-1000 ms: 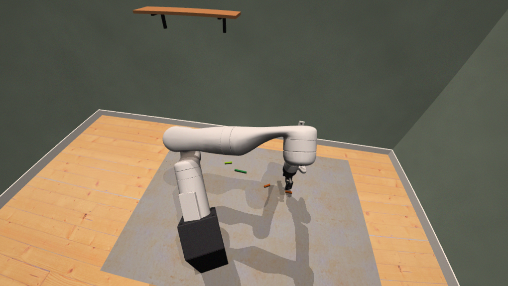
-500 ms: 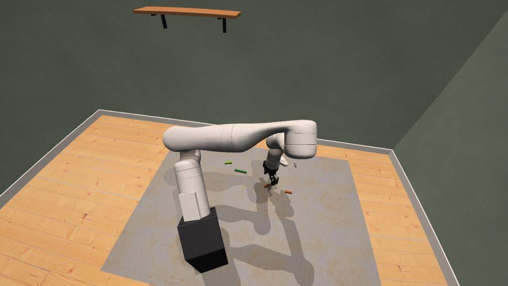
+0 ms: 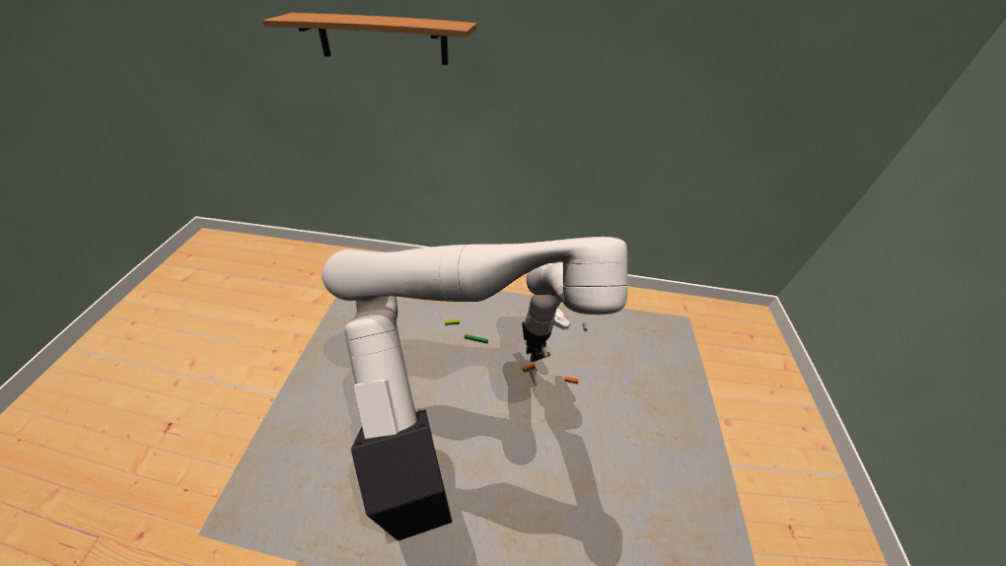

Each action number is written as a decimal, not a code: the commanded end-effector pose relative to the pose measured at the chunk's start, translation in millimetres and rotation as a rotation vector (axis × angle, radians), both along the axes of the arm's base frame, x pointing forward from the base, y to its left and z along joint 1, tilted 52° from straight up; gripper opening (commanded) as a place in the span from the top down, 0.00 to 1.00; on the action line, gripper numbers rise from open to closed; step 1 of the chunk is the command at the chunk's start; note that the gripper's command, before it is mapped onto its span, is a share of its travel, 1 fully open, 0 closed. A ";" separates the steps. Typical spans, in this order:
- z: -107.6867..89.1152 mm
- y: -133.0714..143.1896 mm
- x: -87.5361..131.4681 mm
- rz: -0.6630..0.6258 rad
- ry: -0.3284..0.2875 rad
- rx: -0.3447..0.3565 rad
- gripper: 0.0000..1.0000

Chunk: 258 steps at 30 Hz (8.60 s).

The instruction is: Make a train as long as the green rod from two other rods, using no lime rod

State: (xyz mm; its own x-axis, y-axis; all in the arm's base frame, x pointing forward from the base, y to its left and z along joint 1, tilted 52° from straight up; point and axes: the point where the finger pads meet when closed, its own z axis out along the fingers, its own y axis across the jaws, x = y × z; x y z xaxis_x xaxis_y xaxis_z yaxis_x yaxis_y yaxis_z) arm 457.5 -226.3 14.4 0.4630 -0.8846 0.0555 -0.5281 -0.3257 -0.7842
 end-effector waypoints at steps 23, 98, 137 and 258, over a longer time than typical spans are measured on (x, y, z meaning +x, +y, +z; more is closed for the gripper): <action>0.2 -0.8 0.0 -0.001 0.000 -0.001 0.76; -31.9 17.0 37.0 -0.001 0.001 -0.001 0.76; -31.9 16.3 37.4 -0.001 0.001 -0.001 0.76; -42.2 21.9 49.3 -0.001 0.001 -0.001 0.95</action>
State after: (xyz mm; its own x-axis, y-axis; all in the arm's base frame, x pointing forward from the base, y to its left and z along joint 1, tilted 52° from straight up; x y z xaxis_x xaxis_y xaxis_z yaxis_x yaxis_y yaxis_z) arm 506.9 -203.6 -28.2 0.4627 -0.8848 0.0554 -0.5291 -0.3258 -0.7835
